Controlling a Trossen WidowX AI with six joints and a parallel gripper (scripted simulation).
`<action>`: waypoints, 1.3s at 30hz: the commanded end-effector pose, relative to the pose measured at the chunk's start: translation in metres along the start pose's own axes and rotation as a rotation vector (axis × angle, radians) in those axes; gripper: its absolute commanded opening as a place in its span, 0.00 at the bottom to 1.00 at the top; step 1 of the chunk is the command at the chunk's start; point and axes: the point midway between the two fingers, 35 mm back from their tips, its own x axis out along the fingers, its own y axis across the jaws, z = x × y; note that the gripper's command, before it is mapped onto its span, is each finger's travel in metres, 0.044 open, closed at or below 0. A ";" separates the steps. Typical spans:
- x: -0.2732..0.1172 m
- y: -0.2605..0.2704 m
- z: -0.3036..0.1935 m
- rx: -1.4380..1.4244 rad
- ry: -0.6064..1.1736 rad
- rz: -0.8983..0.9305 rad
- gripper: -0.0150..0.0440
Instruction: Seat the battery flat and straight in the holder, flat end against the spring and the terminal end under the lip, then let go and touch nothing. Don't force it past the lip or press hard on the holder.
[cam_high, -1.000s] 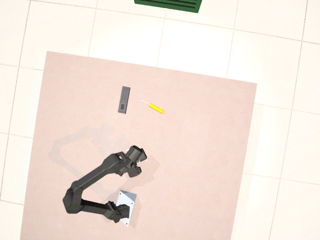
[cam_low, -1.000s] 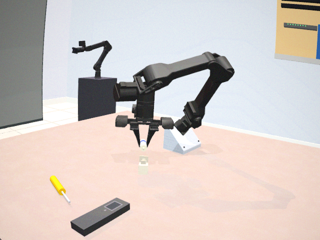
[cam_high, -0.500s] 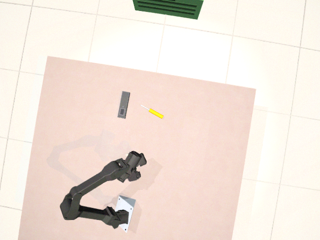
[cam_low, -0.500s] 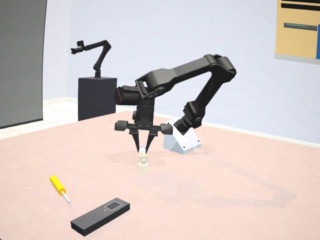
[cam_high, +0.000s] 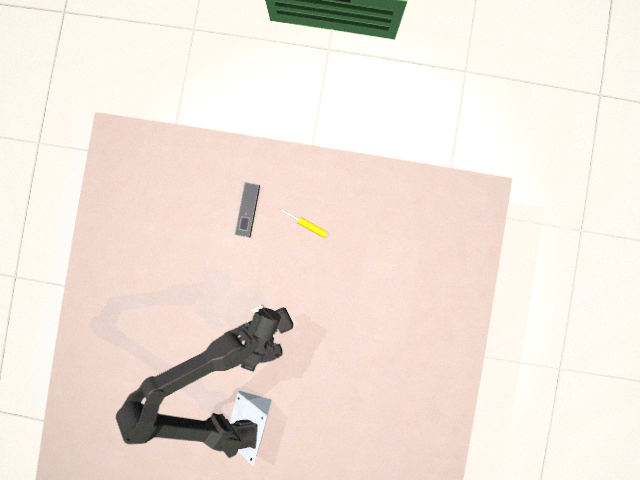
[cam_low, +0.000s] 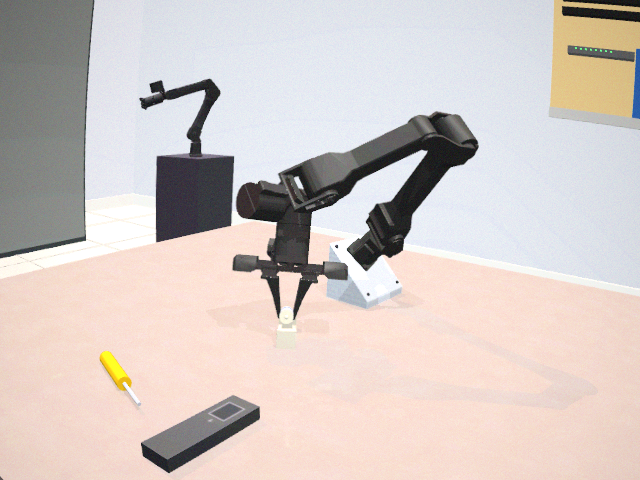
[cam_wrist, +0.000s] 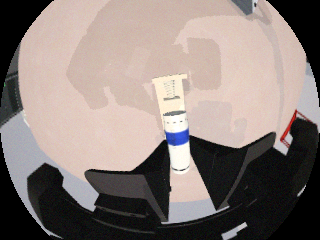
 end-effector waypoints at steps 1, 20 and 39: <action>0.001 -0.001 0.000 0.002 0.018 0.000 0.38; 0.010 0.004 0.006 0.011 0.133 0.016 0.38; 0.014 0.001 0.012 0.014 0.235 0.022 0.38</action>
